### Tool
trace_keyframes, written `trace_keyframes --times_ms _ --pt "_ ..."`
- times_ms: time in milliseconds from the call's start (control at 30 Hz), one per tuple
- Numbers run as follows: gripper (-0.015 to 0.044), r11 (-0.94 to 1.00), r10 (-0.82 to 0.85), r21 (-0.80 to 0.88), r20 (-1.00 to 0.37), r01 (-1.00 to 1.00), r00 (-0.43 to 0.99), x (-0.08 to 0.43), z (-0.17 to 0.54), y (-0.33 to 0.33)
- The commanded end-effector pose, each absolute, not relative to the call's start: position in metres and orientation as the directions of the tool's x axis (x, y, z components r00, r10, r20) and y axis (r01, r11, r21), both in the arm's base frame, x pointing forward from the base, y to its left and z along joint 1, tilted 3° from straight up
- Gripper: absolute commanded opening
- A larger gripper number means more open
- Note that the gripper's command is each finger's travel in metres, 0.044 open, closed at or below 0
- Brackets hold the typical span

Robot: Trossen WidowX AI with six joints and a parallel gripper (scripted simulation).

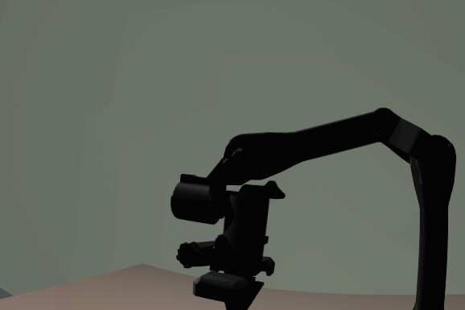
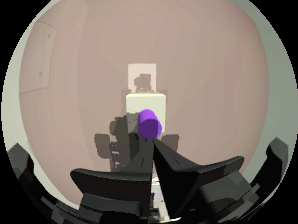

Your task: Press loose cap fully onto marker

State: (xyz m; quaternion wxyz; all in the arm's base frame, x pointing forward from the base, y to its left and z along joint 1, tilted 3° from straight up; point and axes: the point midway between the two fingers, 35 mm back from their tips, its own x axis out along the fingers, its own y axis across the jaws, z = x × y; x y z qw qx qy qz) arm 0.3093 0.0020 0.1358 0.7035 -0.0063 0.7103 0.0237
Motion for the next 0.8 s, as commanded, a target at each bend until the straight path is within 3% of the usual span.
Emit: trace_keyframes --times_ms 0,767 --pt "0.0 0.997 0.026 0.026 -1.0 -0.066 -0.013 0.309 0.134 0.002" --pt "0.0 0.997 0.026 0.026 -1.0 -0.066 -0.013 0.308 0.105 0.002"
